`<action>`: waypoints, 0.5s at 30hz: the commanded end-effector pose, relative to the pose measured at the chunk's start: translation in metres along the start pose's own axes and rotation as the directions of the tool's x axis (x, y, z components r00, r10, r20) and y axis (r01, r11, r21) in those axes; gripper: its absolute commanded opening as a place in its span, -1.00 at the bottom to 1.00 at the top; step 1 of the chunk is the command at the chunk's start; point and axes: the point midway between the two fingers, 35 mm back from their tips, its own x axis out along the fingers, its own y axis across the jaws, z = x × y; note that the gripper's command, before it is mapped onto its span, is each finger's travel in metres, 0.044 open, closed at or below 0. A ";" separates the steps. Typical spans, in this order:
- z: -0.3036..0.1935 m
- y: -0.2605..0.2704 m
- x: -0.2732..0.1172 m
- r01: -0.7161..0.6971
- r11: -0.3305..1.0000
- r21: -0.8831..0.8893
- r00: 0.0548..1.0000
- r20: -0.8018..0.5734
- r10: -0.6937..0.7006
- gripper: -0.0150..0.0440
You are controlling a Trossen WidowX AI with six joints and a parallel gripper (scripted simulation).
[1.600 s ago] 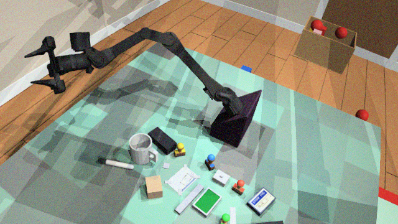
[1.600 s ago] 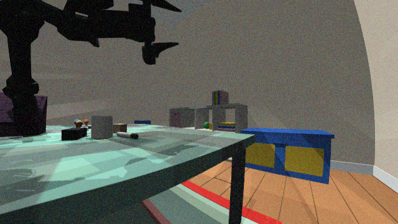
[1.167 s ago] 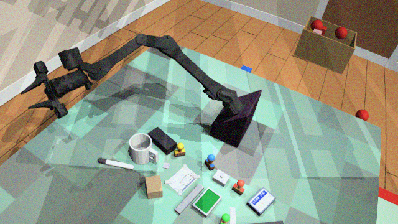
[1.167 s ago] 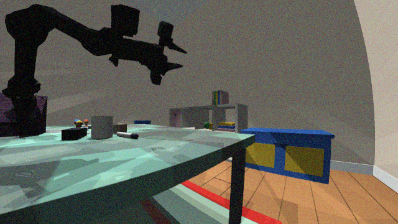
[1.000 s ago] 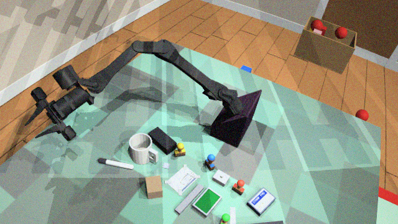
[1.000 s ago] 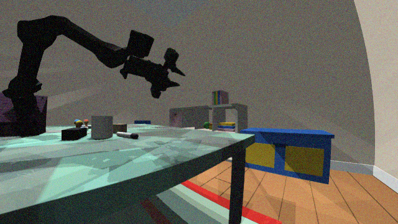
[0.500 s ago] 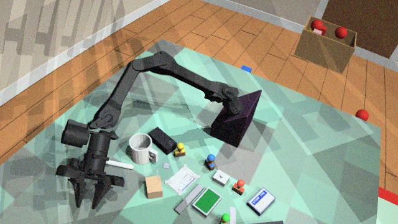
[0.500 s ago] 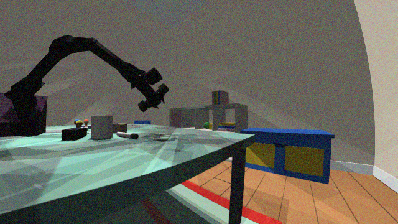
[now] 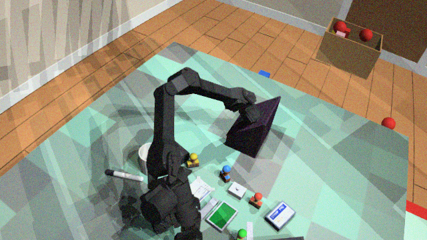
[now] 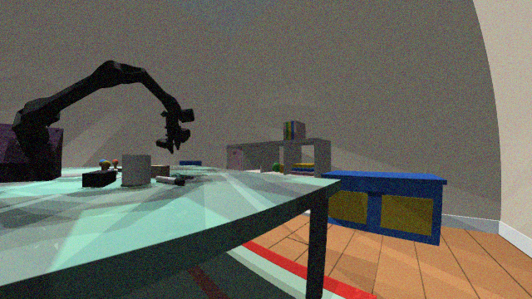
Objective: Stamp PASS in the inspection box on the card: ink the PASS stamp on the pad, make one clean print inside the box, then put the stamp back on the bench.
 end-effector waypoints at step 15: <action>-0.146 -0.047 0.024 0.471 0.442 -0.763 0.842 0.238 -0.485 0.23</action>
